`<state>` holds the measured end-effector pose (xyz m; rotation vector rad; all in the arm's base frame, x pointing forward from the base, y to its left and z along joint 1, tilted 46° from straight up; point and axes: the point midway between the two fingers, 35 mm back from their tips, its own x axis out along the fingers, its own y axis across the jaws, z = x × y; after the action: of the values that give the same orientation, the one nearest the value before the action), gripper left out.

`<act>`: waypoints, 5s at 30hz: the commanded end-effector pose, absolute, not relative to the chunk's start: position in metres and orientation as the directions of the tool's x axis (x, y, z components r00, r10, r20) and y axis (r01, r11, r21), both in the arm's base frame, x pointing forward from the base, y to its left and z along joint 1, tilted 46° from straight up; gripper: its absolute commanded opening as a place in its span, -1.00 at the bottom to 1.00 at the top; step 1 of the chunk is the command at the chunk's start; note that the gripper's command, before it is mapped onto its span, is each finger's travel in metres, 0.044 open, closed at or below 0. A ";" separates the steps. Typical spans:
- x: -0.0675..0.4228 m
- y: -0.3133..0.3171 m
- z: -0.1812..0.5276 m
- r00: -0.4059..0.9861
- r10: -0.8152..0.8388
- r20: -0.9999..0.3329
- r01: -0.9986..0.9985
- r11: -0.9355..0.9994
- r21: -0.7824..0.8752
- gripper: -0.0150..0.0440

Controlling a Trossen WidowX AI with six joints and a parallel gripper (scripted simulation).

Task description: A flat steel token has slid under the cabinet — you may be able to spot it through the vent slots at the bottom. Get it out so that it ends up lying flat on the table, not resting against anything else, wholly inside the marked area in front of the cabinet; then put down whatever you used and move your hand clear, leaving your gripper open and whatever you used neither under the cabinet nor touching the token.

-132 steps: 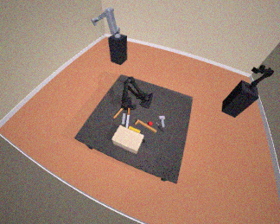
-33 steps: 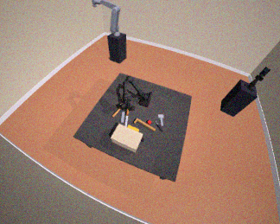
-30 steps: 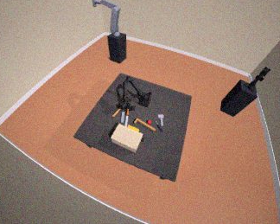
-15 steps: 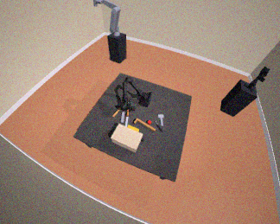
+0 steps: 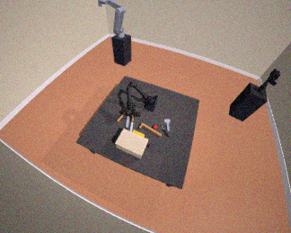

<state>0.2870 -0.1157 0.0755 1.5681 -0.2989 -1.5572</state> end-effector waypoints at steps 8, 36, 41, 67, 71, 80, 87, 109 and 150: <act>0.302 -0.109 0.073 0.188 -0.703 -0.686 0.398 -0.584 0.708 -0.49; 0.333 -0.095 0.067 0.189 -0.703 -0.686 0.397 -0.584 0.708 -0.49; 0.338 -0.092 0.066 0.189 -0.703 -0.686 0.397 -0.584 0.708 -0.49; 0.366 -0.080 0.061 0.190 -0.702 -0.686 0.396 -0.585 0.708 -0.49; 0.370 -0.078 0.060 0.190 -0.702 -0.686 0.396 -0.585 0.708 -0.49; 0.379 -0.074 0.058 0.191 -0.702 -0.686 0.395 -0.585 0.708 -0.49; 0.386 -0.070 0.057 0.191 -0.702 -0.686 0.395 -0.585 0.708 -0.49; 0.406 -0.060 0.053 0.192 -0.701 -0.687 0.394 -0.586 0.708 -0.49; 0.414 -0.046 0.037 0.192 -0.701 -0.687 0.394 -0.586 0.708 -0.49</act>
<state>0.4163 -0.0469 0.0395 1.5854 -0.3065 -1.5483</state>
